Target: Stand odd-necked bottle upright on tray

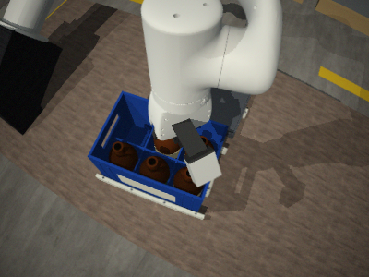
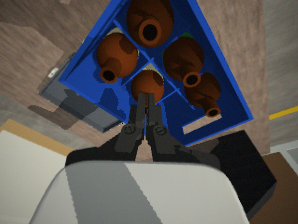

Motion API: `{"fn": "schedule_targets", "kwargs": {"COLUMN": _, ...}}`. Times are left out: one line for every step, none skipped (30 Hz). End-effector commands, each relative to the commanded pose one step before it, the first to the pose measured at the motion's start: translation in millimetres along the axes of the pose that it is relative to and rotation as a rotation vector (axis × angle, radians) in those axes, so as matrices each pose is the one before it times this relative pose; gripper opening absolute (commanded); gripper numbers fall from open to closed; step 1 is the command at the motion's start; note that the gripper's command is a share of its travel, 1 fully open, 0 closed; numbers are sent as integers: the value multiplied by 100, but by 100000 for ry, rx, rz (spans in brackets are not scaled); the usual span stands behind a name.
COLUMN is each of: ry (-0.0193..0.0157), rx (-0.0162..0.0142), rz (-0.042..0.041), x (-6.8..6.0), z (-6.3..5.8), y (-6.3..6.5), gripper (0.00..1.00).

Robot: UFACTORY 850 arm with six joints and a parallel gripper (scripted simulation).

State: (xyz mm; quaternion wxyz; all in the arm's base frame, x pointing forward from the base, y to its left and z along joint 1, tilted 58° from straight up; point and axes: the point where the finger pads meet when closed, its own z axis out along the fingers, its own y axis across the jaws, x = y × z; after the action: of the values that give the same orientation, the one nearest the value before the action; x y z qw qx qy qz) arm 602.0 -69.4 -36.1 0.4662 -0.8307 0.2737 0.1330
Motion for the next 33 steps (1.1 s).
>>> {"fn": "schedule_targets", "kwargs": {"ry": -1079, "rx": -134, "rz": 149, "x": 4191, "z": 110, "y": 52, "gripper": 0}}
{"fn": "schedule_targets", "kwargs": {"ry": -13, "rx": -81, "rz": 21, "x": 693, "z": 41, "y": 47, "gripper": 0}}
{"fn": "schedule_targets", "kwargs": {"ry": 0, "rx": 0, "rz": 0, "x": 0, "z": 0, "y": 0, "gripper": 0}}
{"fn": "schedule_targets", "kwargs": {"ry": 0, "rx": 0, "rz": 0, "x": 0, "z": 0, "y": 0, "gripper": 0}}
{"fn": "schedule_targets", "kwargs": {"ry": -7, "rx": -49, "rz": 13, "x": 361, "z": 25, "y": 28, "gripper": 0}}
{"fn": "schedule_targets", "kwargs": {"ry": -2, "rx": -17, "rz": 4, "x": 116, "z": 8, "y": 10, "gripper": 0}}
{"fn": "schedule_targets", "kwargs": {"ry": 0, "rx": -2, "rz": 1, "x": 15, "z": 1, "y": 1, "gripper": 0}}
{"fn": "schedule_targets", "kwargs": {"ry": 0, "rx": 0, "rz": 0, "x": 0, "z": 0, "y": 0, "gripper": 0}}
{"fn": "schedule_targets", "kwargs": {"ry": 0, "rx": 0, "rz": 0, "x": 0, "z": 0, "y": 0, "gripper": 0}}
{"fn": "schedule_targets", "kwargs": {"ry": 0, "rx": 0, "rz": 0, "x": 0, "z": 0, "y": 0, "gripper": 0}}
{"fn": "schedule_targets", "kwargs": {"ry": 0, "rx": 0, "rz": 0, "x": 0, "z": 0, "y": 0, "gripper": 0}}
{"fn": "schedule_targets", "kwargs": {"ry": 0, "rx": 0, "rz": 0, "x": 0, "z": 0, "y": 0, "gripper": 65}}
{"fn": "schedule_targets", "kwargs": {"ry": 0, "rx": 0, "rz": 0, "x": 0, "z": 0, "y": 0, "gripper": 65}}
{"fn": "schedule_targets", "kwargs": {"ry": 0, "rx": 0, "rz": 0, "x": 0, "z": 0, "y": 0, "gripper": 65}}
{"fn": "schedule_targets", "kwargs": {"ry": 0, "rx": 0, "rz": 0, "x": 0, "z": 0, "y": 0, "gripper": 65}}
{"fn": "schedule_targets", "kwargs": {"ry": 0, "rx": 0, "rz": 0, "x": 0, "z": 0, "y": 0, "gripper": 65}}
{"fn": "schedule_targets", "kwargs": {"ry": 0, "rx": 0, "rz": 0, "x": 0, "z": 0, "y": 0, "gripper": 65}}
{"fn": "schedule_targets", "kwargs": {"ry": 0, "rx": 0, "rz": 0, "x": 0, "z": 0, "y": 0, "gripper": 65}}
{"fn": "schedule_targets", "kwargs": {"ry": 0, "rx": 0, "rz": 0, "x": 0, "z": 0, "y": 0, "gripper": 65}}
{"fn": "schedule_targets", "kwargs": {"ry": 0, "rx": 0, "rz": 0, "x": 0, "z": 0, "y": 0, "gripper": 65}}
{"fn": "schedule_targets", "kwargs": {"ry": 0, "rx": 0, "rz": 0, "x": 0, "z": 0, "y": 0, "gripper": 65}}
{"fn": "schedule_targets", "kwargs": {"ry": 0, "rx": 0, "rz": 0, "x": 0, "z": 0, "y": 0, "gripper": 65}}
{"fn": "schedule_targets", "kwargs": {"ry": 0, "rx": 0, "rz": 0, "x": 0, "z": 0, "y": 0, "gripper": 65}}
{"fn": "schedule_targets", "kwargs": {"ry": 0, "rx": 0, "rz": 0, "x": 0, "z": 0, "y": 0, "gripper": 65}}
{"fn": "schedule_targets", "kwargs": {"ry": 0, "rx": 0, "rz": 0, "x": 0, "z": 0, "y": 0, "gripper": 65}}
{"fn": "schedule_targets", "kwargs": {"ry": 0, "rx": 0, "rz": 0, "x": 0, "z": 0, "y": 0, "gripper": 65}}
{"fn": "schedule_targets", "kwargs": {"ry": 0, "rx": 0, "rz": 0, "x": 0, "z": 0, "y": 0, "gripper": 65}}
{"fn": "schedule_targets", "kwargs": {"ry": 0, "rx": 0, "rz": 0, "x": 0, "z": 0, "y": 0, "gripper": 65}}
{"fn": "schedule_targets", "kwargs": {"ry": 0, "rx": 0, "rz": 0, "x": 0, "z": 0, "y": 0, "gripper": 65}}
{"fn": "schedule_targets", "kwargs": {"ry": 0, "rx": 0, "rz": 0, "x": 0, "z": 0, "y": 0, "gripper": 65}}
{"fn": "schedule_targets", "kwargs": {"ry": 0, "rx": 0, "rz": 0, "x": 0, "z": 0, "y": 0, "gripper": 65}}
{"fn": "schedule_targets", "kwargs": {"ry": 0, "rx": 0, "rz": 0, "x": 0, "z": 0, "y": 0, "gripper": 65}}
{"fn": "schedule_targets", "kwargs": {"ry": 0, "rx": 0, "rz": 0, "x": 0, "z": 0, "y": 0, "gripper": 65}}
